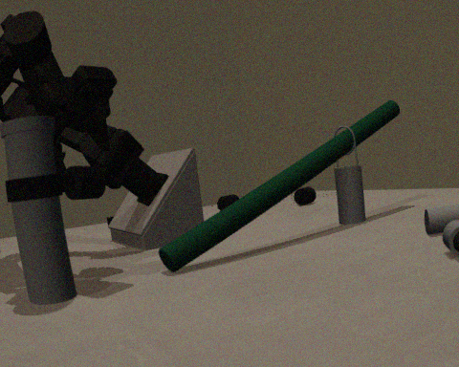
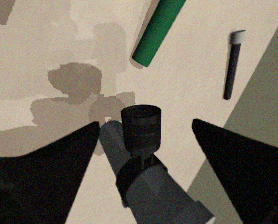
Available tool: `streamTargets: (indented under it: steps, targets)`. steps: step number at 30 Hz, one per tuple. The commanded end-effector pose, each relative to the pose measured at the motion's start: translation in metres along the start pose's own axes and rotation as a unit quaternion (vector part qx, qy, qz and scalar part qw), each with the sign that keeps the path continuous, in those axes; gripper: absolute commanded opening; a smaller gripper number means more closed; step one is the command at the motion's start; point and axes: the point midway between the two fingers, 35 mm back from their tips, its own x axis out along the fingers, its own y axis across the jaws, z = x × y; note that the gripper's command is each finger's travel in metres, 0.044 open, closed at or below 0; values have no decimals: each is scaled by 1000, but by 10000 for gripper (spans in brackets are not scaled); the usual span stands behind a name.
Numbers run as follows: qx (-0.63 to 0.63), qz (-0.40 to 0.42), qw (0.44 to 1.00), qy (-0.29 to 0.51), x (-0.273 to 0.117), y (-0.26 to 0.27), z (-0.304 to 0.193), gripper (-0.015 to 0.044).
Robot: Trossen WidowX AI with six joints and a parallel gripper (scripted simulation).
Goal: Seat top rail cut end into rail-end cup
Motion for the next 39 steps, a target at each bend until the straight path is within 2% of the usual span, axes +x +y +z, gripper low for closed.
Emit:
streamTargets:
  steps: [1, 23, 37, 39]
  targets:
    - [-3, 0, 1000, -3, 9, 0, 2, 440]
    - [-4, -1, 1000, 2, 42, 4, 1, 440]
    - [-4, -1, 1000, 2, 42, 4, 1, 73]
    - [-4, -1, 1000, 2, 42, 4, 1, 59]
